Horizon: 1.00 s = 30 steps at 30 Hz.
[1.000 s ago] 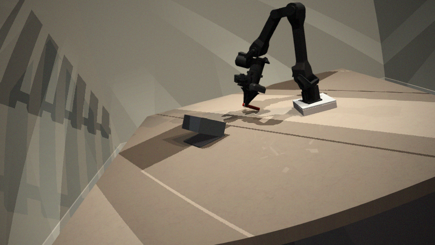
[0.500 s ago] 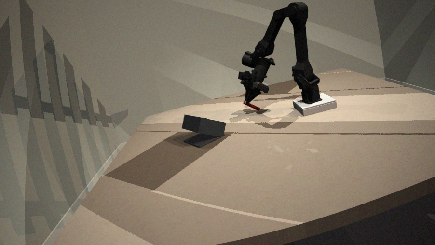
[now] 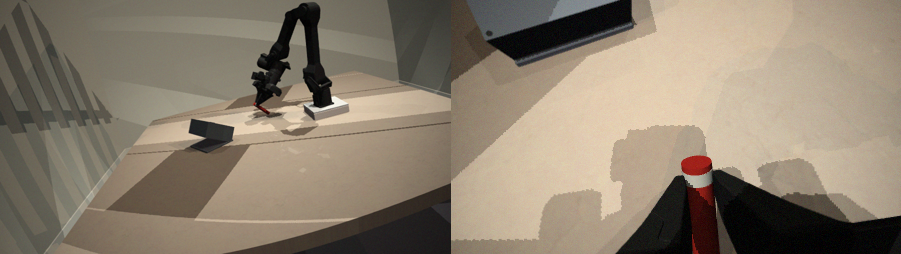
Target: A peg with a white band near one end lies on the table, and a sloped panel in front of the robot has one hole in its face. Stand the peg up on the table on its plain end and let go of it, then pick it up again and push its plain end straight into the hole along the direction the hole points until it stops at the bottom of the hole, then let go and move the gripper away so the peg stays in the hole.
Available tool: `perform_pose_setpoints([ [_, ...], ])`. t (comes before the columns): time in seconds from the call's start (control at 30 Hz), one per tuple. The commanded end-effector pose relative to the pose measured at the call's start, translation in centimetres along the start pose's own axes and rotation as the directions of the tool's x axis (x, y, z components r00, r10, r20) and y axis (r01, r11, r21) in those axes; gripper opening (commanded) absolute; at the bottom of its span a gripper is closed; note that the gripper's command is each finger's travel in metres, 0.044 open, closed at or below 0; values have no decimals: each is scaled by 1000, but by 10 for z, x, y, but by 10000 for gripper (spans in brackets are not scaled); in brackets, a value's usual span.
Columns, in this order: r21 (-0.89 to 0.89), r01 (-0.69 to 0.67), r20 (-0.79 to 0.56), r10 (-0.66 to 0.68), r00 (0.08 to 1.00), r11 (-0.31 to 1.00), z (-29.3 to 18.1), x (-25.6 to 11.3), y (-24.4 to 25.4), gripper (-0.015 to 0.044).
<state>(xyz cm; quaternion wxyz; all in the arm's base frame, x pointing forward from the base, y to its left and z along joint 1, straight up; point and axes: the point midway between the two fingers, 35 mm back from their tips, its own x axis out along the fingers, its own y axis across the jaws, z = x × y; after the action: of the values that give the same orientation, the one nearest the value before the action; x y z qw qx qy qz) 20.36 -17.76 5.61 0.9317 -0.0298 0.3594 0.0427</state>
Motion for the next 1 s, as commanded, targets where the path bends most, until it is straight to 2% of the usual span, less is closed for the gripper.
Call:
perform_pose_setpoints([
  [0.0,3,-6,41,6,999,1000,-4,-2,3,50],
  [0.97,3,-6,286,5,958,1000,-17,-18,3,50],
])
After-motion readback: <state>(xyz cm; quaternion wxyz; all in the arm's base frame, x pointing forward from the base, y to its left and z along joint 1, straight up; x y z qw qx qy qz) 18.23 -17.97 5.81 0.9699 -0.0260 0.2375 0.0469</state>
